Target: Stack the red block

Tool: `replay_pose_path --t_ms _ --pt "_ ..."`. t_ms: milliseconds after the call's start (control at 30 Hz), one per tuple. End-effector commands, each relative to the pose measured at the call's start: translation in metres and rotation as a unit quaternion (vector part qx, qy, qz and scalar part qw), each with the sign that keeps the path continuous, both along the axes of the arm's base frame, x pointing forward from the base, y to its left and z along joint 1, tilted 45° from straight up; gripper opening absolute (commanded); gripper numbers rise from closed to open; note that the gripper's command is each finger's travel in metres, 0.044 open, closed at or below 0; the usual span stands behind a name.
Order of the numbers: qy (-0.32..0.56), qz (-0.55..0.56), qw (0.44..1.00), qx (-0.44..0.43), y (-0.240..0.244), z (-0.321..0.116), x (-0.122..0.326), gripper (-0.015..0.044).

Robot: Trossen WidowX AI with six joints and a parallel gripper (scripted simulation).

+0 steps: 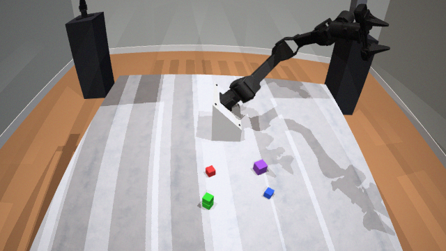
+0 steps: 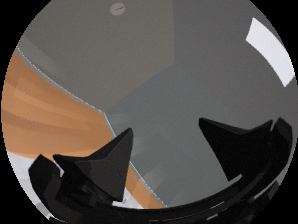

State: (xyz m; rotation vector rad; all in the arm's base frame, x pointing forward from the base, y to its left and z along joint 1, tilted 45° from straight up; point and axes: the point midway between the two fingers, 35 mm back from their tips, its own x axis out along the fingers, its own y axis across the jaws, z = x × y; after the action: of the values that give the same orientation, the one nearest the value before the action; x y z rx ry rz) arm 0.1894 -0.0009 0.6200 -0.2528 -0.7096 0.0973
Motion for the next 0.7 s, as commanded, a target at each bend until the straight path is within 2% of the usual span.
replay_pose_path --t_ms 0,33,300,467,667 --pt "0.005 0.0 1.0 0.002 -0.001 -0.002 0.003 0.0426" --pt "0.019 0.001 1.0 0.009 -0.005 -0.008 0.011 0.044" --pt "0.192 -0.037 0.981 0.008 -0.049 -0.098 0.115 0.044" --pt "0.307 -0.062 0.95 0.002 -0.084 -0.178 0.163 0.044" --pt "0.438 -0.064 0.896 0.004 -0.113 -0.279 0.197 0.044"
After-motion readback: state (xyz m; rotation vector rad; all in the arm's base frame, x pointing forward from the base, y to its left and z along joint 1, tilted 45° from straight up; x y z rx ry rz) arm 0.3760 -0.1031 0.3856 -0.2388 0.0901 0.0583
